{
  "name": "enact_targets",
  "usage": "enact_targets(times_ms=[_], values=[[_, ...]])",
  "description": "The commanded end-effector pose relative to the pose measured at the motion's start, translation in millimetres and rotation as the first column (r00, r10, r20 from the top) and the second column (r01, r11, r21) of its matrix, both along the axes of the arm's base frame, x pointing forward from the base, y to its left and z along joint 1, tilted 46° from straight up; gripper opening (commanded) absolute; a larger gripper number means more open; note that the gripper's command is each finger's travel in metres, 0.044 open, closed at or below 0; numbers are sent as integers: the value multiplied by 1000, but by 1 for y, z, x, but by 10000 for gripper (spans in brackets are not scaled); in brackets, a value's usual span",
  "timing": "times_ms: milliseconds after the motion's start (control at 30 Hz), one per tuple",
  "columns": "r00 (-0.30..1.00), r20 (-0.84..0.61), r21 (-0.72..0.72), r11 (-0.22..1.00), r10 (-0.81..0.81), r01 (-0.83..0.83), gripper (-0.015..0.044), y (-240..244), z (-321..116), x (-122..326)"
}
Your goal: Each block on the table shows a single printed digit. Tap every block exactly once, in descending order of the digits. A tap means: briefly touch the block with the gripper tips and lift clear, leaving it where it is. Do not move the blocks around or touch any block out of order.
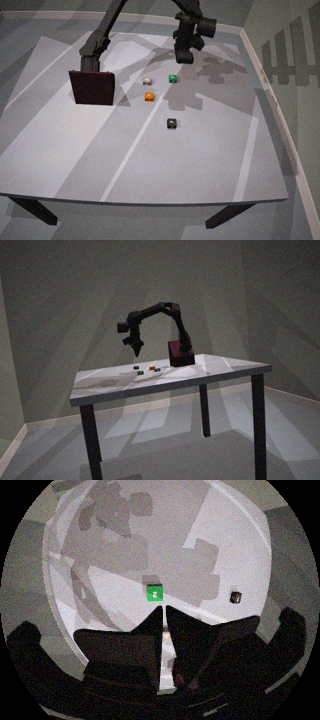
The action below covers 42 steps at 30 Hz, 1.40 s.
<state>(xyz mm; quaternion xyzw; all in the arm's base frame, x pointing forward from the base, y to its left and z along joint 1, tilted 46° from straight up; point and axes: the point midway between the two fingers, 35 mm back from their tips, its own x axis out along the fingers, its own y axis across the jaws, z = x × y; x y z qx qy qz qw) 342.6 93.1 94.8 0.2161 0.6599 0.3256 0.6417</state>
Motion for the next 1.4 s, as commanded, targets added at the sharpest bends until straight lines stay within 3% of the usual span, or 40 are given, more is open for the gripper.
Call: enact_targets(times_ms=[0,933,1367], values=[[1000,-18,8,1000,17,-16,20,41,-34,-12],[1000,-18,12,1000,17,-17,20,70,-61,-18],[1000,-18,10,1000,17,-17,20,48,-41,-14]])
